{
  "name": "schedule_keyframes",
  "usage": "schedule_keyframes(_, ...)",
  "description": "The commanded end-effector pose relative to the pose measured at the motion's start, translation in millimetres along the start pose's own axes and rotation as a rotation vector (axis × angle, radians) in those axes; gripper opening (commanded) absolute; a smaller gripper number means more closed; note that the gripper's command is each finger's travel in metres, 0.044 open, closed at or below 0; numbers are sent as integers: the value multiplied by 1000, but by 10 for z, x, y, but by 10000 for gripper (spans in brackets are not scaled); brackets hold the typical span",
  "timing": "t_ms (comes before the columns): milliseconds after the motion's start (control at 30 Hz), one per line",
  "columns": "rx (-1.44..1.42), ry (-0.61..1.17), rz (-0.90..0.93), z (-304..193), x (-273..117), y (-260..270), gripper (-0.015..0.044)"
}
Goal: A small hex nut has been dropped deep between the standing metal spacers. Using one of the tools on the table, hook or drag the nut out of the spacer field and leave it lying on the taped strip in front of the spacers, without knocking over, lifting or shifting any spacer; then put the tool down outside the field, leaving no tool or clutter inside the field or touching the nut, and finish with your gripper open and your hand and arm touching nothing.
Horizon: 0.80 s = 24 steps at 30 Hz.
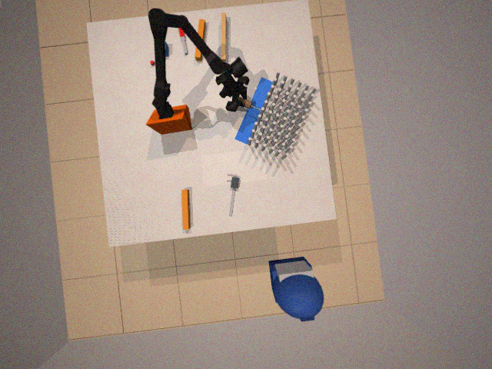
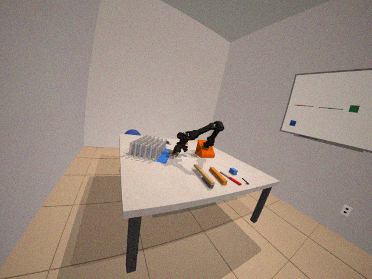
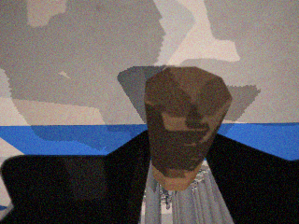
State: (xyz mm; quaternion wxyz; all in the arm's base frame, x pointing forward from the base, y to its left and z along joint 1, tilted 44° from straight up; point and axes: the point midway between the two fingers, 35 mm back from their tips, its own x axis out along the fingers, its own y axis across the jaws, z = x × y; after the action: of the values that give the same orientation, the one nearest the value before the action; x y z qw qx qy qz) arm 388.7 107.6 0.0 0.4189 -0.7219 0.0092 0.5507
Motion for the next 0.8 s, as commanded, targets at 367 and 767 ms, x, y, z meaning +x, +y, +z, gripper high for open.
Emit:
schedule_keyframes(367,-5,1,-4,-103,46,-12,0)
schedule_keyframes(767,-5,2,-4,-175,87,-9,0)
